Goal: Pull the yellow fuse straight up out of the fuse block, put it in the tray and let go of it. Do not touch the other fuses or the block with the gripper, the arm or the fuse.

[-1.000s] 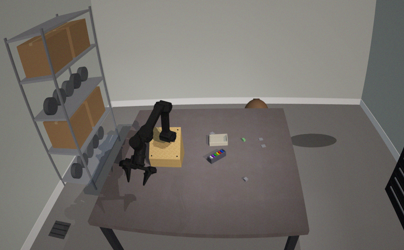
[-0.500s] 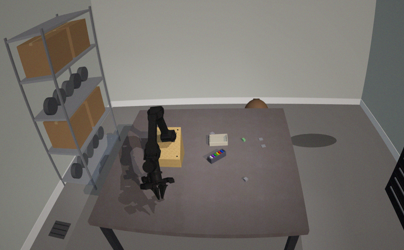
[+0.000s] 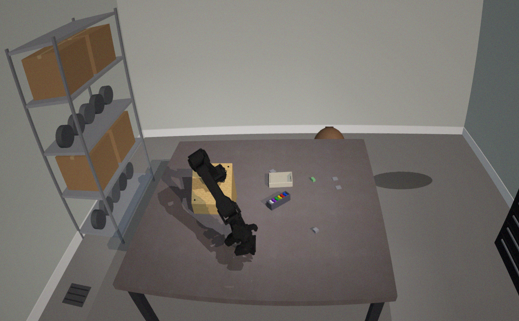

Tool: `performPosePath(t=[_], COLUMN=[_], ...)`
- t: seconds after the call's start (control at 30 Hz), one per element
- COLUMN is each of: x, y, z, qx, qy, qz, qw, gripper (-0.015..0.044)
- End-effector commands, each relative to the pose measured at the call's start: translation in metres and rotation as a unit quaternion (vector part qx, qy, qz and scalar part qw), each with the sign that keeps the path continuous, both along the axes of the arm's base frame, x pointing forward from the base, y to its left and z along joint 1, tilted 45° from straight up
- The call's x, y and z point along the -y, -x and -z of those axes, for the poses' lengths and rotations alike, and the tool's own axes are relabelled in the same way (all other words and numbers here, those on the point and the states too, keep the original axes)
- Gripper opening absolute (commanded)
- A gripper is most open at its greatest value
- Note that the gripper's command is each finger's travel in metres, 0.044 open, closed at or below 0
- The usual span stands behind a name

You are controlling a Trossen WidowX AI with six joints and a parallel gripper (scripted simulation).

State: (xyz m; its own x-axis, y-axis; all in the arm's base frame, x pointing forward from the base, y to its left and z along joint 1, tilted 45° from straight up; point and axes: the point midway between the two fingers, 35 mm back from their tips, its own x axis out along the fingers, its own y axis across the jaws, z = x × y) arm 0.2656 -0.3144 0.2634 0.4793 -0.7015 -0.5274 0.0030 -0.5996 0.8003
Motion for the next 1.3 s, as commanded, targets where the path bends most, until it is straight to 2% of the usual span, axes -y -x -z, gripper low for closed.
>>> performPosePath(t=[0.0, 0.2, 0.37, 0.53, 0.77, 0.83, 1.27], x=[-0.023, -0.088, -0.154, -0.222, -0.305, -0.317, -0.317], y=[-0.031, -0.076, -0.092, -0.09, -0.057, -0.049, -0.045], z=[0.044, 0.121, 0.182, 0.236, 0.294, 0.302, 0.307], qx=[-0.085, -0.263, -0.41, -0.548, -0.689, -0.706, -0.708], qy=[-0.009, 0.007, 0.047, 0.116, 0.238, 0.262, 0.265], qz=[-0.056, -0.19, -0.308, -0.423, -0.531, -0.541, -0.542], qw=[0.995, 0.946, 0.857, 0.712, 0.432, 0.375, 0.367], gripper=[0.0068, 0.0068, 0.0068, 0.0068, 0.0068, 0.0068, 0.0068])
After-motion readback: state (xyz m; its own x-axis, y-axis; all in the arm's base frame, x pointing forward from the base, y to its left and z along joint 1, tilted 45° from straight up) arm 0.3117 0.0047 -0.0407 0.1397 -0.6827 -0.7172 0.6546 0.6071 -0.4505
